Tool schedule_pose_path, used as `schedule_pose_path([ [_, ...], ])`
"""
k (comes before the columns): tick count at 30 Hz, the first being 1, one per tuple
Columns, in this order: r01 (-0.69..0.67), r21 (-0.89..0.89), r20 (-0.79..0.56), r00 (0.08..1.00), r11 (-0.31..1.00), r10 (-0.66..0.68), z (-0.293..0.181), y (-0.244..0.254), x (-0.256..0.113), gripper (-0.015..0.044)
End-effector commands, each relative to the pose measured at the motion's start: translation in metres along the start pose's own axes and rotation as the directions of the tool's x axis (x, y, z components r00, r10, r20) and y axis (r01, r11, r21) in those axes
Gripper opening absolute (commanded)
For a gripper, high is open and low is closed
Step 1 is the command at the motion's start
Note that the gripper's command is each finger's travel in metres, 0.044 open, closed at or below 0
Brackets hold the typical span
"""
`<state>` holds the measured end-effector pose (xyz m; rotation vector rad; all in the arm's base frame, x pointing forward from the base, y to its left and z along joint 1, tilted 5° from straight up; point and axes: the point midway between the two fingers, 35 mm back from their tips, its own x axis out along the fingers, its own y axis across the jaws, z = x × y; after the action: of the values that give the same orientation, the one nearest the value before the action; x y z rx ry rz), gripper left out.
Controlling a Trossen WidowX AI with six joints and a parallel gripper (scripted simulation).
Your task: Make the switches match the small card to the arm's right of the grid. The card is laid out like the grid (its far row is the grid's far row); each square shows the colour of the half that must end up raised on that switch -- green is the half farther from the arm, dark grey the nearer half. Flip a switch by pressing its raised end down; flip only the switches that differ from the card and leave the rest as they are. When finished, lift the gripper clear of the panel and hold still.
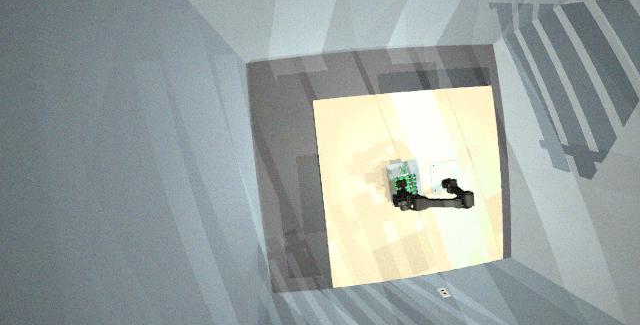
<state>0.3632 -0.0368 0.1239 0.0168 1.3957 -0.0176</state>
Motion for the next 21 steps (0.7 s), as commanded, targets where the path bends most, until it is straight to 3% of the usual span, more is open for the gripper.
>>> schedule_pose_path([
  [1,0.005,0.004,-0.001,1.0,1.0,-0.005,0.0,-0.0007,0.0013,0.0],
  [21,0.005,0.004,-0.001,1.0,1.0,-0.005,0.0001,-0.0007,0.004,0.0],
])
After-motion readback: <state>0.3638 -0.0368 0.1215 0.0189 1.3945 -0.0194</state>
